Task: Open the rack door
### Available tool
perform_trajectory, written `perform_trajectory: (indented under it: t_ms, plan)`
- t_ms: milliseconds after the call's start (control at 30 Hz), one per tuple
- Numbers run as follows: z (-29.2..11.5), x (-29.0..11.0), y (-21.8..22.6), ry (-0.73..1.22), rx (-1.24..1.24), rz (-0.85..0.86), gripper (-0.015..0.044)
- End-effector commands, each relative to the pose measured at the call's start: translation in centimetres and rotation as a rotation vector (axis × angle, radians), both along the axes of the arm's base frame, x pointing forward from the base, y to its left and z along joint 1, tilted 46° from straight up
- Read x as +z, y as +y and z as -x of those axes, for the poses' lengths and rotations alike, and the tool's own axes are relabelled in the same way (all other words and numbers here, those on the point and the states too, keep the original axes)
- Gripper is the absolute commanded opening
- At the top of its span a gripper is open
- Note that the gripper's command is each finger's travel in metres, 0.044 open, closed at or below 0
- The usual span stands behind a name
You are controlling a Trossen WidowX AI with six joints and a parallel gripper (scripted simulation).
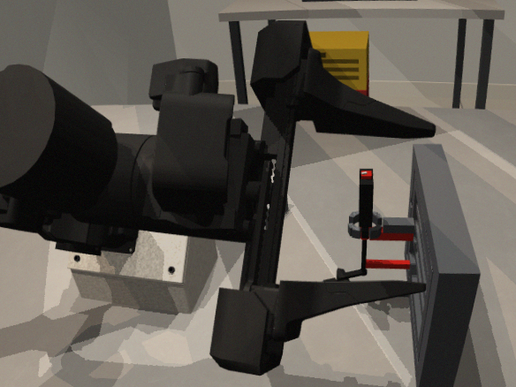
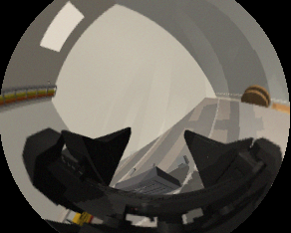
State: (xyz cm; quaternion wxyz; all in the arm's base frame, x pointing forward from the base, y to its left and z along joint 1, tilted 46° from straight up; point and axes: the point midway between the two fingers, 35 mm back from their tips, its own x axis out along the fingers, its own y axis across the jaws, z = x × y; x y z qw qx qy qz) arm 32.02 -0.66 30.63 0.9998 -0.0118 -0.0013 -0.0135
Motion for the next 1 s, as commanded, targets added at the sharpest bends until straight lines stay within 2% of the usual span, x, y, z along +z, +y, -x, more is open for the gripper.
perform_trajectory:
  t_ms: [0,100,133,533,967]
  plan:
    - [-0.1,-0.1,0.0,0.004,0.000,-0.002,0.0374]
    - [-0.8,-1.0,0.4,0.064,0.001,-0.024,0.0295]
    - [-1.2,-1.4,0.5,0.090,0.001,-0.032,0.0289]
    - [-4.0,-6.6,2.8,0.395,-0.019,-0.106,0.0289]
    - [-5.1,-12.3,5.6,0.712,-0.075,-0.113,0.0289]
